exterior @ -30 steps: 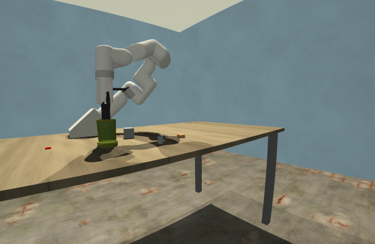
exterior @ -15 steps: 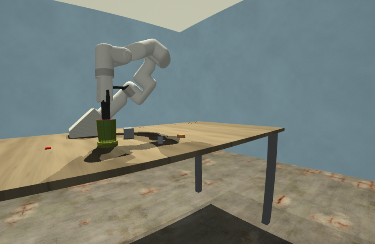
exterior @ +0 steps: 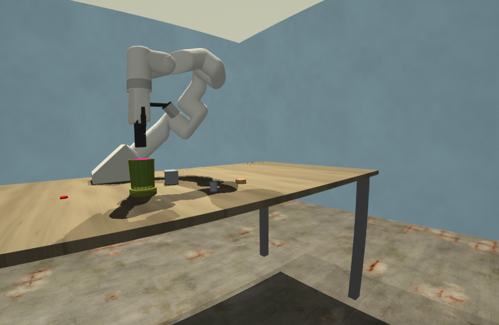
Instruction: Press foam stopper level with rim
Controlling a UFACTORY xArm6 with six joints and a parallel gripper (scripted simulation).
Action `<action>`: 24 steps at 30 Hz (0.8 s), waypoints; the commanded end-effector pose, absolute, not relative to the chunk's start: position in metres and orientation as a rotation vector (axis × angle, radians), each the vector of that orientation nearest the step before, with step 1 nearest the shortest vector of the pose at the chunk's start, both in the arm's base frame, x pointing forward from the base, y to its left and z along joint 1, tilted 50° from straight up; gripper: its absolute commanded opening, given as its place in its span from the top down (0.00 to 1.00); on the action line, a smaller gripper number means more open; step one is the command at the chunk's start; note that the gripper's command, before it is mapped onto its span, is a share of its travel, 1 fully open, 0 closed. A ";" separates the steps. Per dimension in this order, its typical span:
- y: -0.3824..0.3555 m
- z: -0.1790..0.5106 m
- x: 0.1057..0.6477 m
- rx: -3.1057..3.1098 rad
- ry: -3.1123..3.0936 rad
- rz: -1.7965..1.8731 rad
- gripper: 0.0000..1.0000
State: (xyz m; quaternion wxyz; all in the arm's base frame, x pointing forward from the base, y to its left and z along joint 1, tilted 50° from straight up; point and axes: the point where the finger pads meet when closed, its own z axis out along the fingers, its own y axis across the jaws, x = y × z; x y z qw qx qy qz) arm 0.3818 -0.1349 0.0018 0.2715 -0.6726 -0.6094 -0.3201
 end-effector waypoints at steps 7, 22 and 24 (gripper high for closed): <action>-0.144 0.009 0.381 -1.813 -1.643 -0.864 1.00; -0.144 0.009 0.381 -1.813 -1.643 -0.864 1.00; -0.144 0.009 0.381 -1.813 -1.643 -0.864 1.00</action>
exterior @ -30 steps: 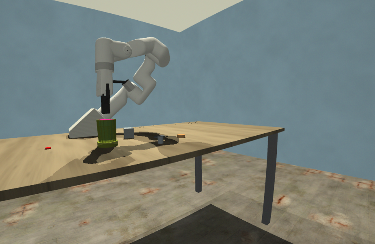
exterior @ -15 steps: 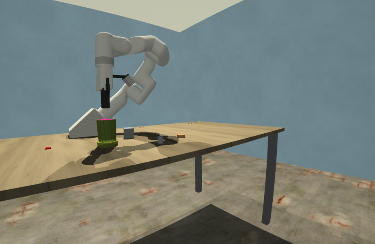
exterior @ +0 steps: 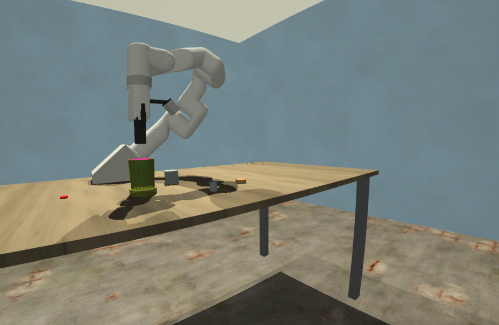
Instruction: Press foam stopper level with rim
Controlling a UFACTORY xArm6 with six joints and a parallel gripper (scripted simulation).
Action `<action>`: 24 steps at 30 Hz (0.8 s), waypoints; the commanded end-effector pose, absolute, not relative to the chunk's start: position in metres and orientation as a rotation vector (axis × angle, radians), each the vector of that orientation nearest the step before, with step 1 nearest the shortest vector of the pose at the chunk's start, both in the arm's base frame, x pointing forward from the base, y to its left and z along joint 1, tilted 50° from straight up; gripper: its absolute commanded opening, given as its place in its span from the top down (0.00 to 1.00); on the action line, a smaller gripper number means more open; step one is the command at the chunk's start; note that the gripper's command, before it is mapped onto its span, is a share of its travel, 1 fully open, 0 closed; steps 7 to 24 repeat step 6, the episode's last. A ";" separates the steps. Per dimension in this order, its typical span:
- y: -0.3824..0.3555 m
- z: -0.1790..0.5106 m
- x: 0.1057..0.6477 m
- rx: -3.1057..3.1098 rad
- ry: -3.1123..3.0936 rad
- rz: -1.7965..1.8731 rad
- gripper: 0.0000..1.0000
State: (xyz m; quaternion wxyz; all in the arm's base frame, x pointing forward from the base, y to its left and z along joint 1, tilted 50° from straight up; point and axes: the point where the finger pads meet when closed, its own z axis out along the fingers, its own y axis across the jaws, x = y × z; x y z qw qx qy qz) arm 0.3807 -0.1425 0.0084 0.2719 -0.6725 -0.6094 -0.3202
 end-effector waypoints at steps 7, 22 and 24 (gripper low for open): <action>-0.144 0.009 0.381 -1.813 -1.643 -0.864 1.00; -0.144 0.009 0.381 -1.813 -1.643 -0.864 1.00; -0.144 0.009 0.381 -1.813 -1.643 -0.864 1.00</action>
